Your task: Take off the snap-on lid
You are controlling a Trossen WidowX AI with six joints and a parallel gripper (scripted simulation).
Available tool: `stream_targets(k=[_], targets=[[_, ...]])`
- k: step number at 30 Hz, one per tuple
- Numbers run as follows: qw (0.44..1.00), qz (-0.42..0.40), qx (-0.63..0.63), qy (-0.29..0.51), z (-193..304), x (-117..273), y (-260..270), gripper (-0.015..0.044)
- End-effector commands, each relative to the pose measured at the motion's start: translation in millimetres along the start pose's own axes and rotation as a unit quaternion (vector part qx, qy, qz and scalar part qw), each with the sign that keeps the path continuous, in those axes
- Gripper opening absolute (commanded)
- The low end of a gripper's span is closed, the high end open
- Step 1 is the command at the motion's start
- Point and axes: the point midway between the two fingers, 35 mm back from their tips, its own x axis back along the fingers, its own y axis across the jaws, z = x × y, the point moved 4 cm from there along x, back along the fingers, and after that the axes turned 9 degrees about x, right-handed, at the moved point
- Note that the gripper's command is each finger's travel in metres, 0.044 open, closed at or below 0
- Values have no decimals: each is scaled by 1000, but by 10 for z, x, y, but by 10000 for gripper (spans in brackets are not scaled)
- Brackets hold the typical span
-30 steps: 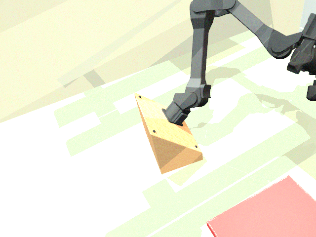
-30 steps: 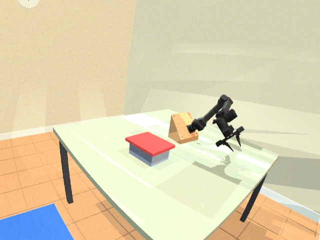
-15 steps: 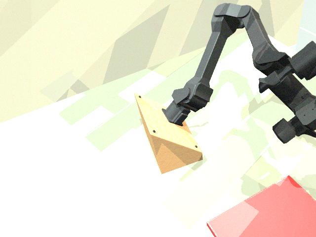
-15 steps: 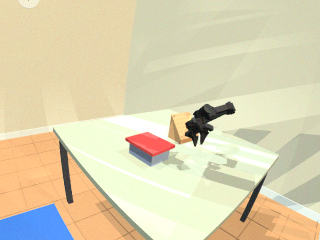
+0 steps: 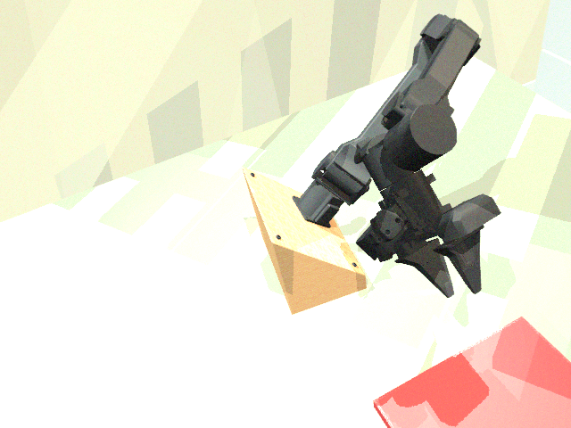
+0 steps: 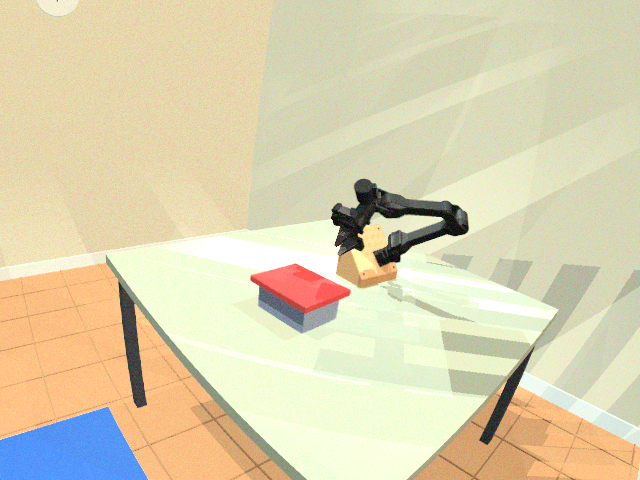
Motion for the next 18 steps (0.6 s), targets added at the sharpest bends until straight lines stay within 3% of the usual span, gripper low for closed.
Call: stream_targets(k=[1, 14, 18], targets=[[996, -4, -88, -26, -212, 158, -170, 235], [996, -4, -88, -26, -210, 142, -184, 235], [996, -2, -88, -27, -137, -144, -478, 235]])
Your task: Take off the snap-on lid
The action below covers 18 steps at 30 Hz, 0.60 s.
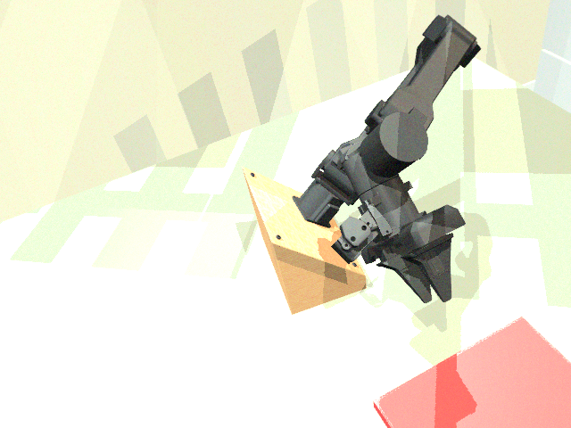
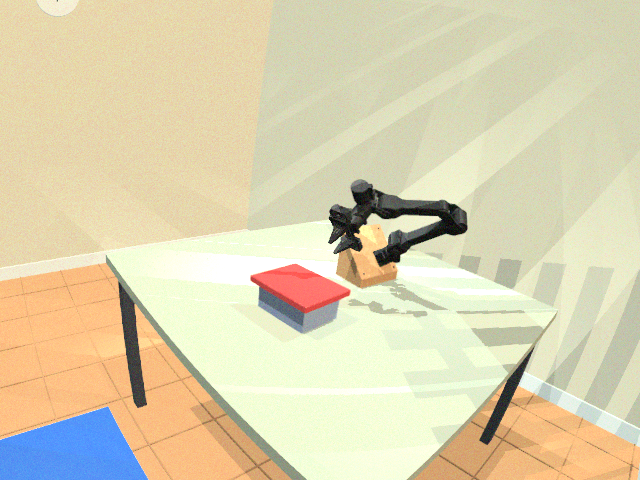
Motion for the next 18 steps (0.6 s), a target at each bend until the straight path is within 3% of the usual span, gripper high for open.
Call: stream_targets(k=[1, 18], targets=[[1000, 5, -10, 1, 59, -251, -345, 235], [1000, 5, -10, 1, 70, -389, -398, 235]])
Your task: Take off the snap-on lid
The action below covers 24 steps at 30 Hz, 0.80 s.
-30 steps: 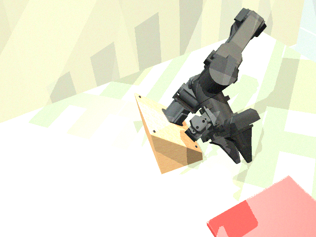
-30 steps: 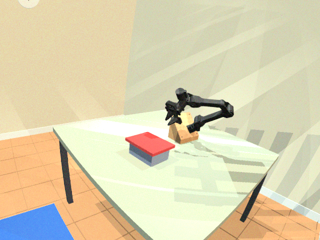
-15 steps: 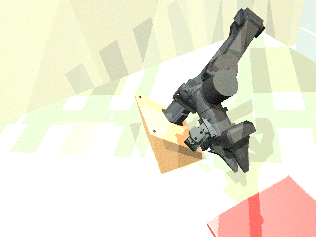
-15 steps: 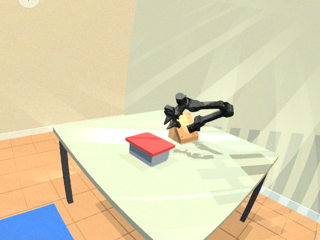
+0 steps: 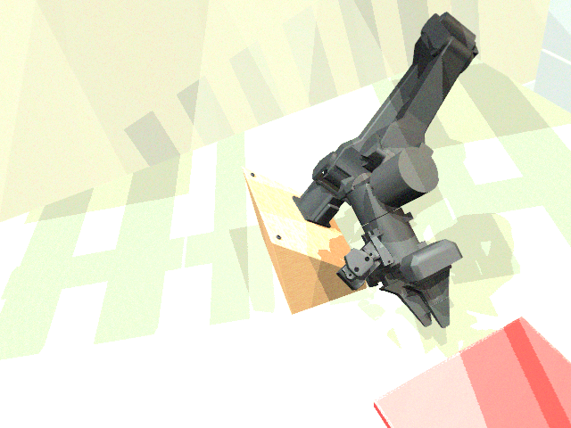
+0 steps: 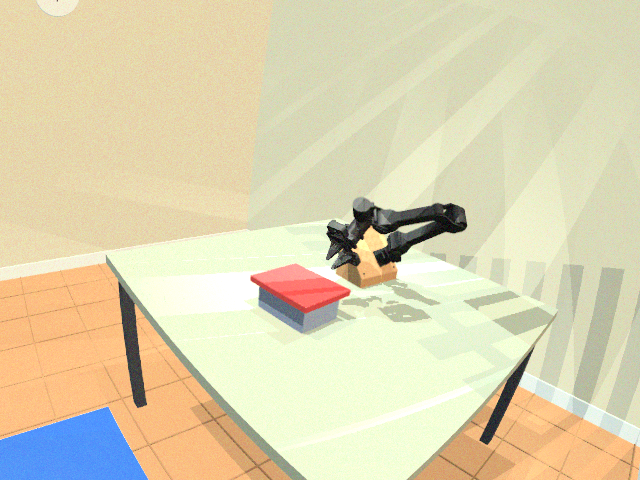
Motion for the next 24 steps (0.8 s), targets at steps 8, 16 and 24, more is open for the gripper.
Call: stream_targets(k=[8, 16, 24], targets=[[1000, 4, -2, -3, -17, -176, -10, 235], [1000, 4, -2, -3, -19, -304, -7, 235], [1000, 3, -2, -2, -14, -434, -11, 235]])
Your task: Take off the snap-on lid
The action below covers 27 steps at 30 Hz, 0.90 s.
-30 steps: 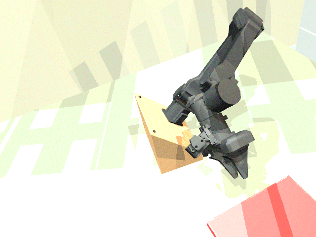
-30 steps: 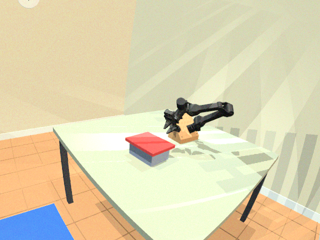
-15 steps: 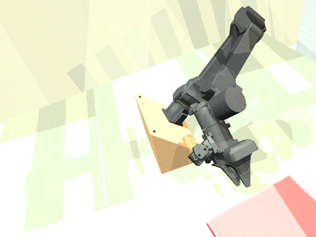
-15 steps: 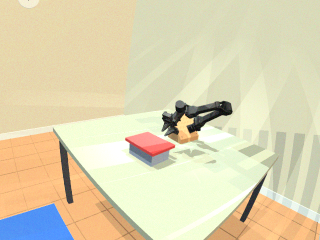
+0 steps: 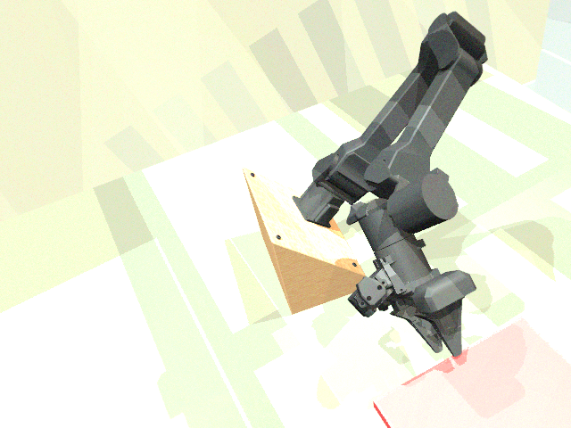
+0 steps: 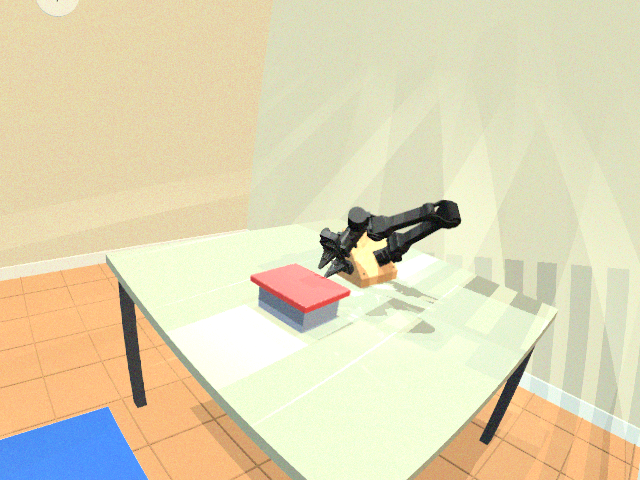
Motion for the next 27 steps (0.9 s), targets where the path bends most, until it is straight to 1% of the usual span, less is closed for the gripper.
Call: stream_targets(k=[1, 15, 27], targets=[[1000, -1, -1, -1, 4, -78, -1, 235], [1000, -5, -3, 2, 28, -282, -18, 235], [1000, -5, -3, 2, 28, -282, -18, 155]])
